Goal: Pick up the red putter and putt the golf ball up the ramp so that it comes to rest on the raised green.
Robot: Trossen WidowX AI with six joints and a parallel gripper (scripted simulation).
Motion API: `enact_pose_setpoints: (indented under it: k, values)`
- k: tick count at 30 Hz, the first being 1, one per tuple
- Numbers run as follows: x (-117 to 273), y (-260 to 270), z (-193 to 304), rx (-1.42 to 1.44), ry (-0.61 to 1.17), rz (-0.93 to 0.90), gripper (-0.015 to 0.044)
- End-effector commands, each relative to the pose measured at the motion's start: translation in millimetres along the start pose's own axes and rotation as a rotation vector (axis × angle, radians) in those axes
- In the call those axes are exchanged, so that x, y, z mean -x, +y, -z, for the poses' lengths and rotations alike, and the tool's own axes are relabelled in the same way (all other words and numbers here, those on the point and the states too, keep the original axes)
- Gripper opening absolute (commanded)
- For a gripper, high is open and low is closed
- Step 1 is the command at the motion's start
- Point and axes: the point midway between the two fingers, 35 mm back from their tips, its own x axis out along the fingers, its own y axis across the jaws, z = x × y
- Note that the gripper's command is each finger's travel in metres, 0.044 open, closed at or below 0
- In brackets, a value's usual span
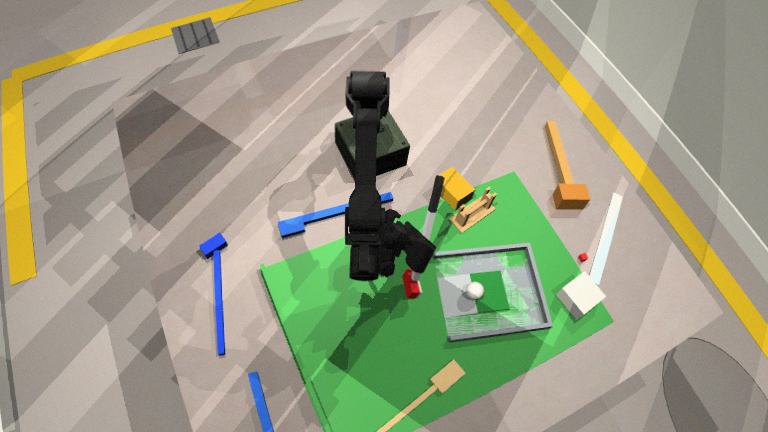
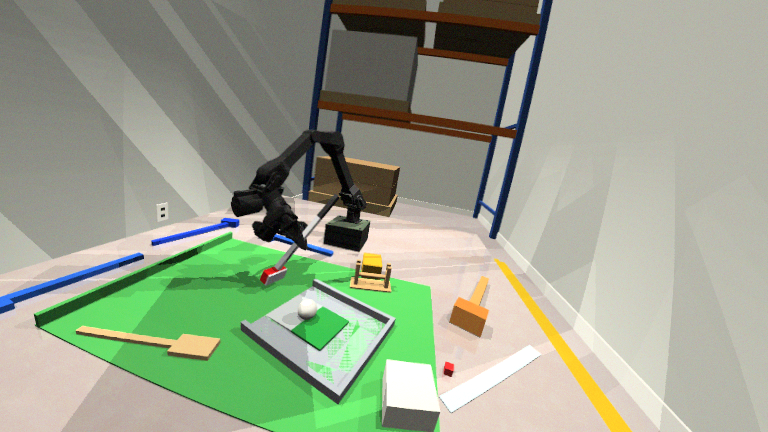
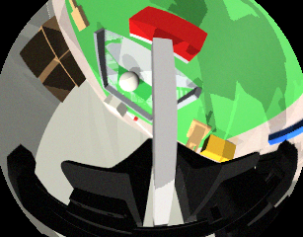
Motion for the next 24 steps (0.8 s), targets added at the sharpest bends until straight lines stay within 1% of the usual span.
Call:
enact_pose_setpoints:
  k: [1,4,7,24]
  values:
    - [7.0,20.3,25.1,0.011,0.007,-0.008,0.0]
    - [10.7,26.9,35.1,0.011,0.007,-0.008,0.0]
    - [8.4,22.4,29.2,0.019,0.003,-0.006,0.0]
    - [8.4,22.4,29.2,0.019,0.003,-0.006,0.0]
